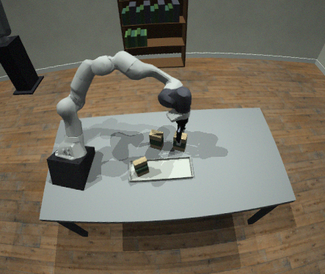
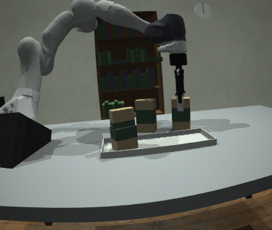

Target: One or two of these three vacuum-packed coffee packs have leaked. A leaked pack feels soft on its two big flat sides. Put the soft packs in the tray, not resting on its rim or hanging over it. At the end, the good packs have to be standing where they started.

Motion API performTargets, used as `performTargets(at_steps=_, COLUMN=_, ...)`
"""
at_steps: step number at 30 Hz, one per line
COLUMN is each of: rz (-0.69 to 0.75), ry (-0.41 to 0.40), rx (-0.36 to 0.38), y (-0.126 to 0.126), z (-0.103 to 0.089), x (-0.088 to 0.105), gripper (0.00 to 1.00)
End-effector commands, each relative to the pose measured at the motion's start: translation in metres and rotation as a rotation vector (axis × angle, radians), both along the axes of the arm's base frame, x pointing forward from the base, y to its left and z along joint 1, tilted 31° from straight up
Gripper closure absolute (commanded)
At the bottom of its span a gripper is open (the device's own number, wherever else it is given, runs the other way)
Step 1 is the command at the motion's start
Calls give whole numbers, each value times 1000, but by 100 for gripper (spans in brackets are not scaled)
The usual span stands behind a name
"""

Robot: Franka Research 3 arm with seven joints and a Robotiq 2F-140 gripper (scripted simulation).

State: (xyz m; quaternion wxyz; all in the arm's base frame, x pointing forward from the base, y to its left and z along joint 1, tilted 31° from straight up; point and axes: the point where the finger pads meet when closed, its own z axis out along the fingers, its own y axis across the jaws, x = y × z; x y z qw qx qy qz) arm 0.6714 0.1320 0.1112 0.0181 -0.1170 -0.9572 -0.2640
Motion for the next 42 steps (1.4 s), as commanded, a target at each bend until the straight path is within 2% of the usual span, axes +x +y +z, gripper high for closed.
performTargets(at_steps=1, rz=4, ry=0, rx=2, y=2, z=-2, x=-1, gripper=45)
performTargets(at_steps=4, rz=4, ry=0, rx=2, y=2, z=-1, x=-1, gripper=45)
performTargets(at_steps=6, rz=4, ry=0, rx=2, y=-3, z=7, x=-1, gripper=45)
performTargets(at_steps=11, rz=4, ry=0, rx=2, y=-36, z=62, x=-3, gripper=45)
performTargets(at_steps=13, rz=4, ry=0, rx=2, y=-41, z=70, x=-3, gripper=45)
performTargets(at_steps=42, rz=4, ry=0, rx=2, y=-41, z=71, x=-3, gripper=45)
